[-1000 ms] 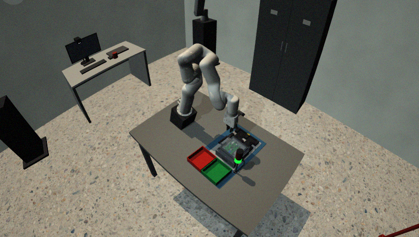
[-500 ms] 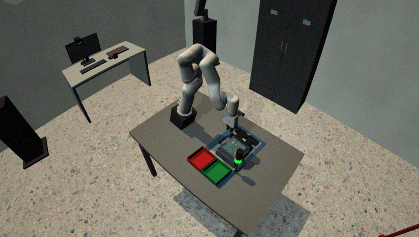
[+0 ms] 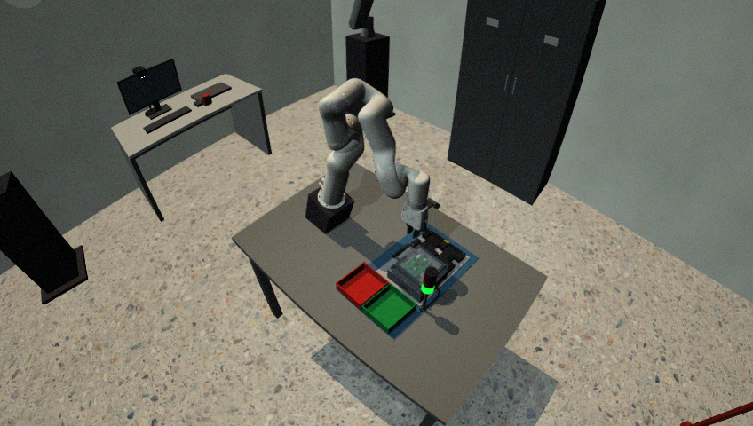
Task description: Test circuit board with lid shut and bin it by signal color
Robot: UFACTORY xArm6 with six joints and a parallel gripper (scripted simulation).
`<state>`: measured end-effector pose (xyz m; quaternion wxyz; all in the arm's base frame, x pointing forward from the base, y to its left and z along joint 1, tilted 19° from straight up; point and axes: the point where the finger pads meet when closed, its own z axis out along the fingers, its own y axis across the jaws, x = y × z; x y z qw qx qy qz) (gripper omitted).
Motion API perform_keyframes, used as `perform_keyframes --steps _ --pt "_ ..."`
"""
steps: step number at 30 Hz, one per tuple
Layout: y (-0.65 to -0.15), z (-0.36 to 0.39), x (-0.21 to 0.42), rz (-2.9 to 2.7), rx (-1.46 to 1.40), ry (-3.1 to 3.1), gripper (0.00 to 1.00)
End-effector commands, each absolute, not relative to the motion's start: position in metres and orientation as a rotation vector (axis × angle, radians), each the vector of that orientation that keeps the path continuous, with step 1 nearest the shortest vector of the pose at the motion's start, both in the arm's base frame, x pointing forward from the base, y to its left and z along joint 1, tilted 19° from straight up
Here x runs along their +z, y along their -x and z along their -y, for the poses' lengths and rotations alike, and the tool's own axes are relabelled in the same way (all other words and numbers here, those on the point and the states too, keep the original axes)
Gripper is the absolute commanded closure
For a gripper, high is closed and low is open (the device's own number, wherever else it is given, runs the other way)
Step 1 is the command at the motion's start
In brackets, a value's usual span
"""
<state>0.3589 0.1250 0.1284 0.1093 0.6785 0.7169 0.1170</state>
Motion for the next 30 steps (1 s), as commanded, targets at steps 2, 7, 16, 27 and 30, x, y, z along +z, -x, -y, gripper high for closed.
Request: perform_keyframes --steps 2,7,16,27,30 --pt "-0.360 -0.122 0.130 -2.106 0.348 -1.994 0.73" --pt "-0.360 -0.107 0.129 -2.106 0.348 -1.994 0.73" --pt "-0.361 -0.078 0.129 -2.106 0.348 -1.994 0.73" --pt "-0.361 -0.061 0.129 -2.106 0.348 -1.994 0.73" --pt "-0.362 -0.061 0.129 -2.106 0.348 -1.994 0.73"
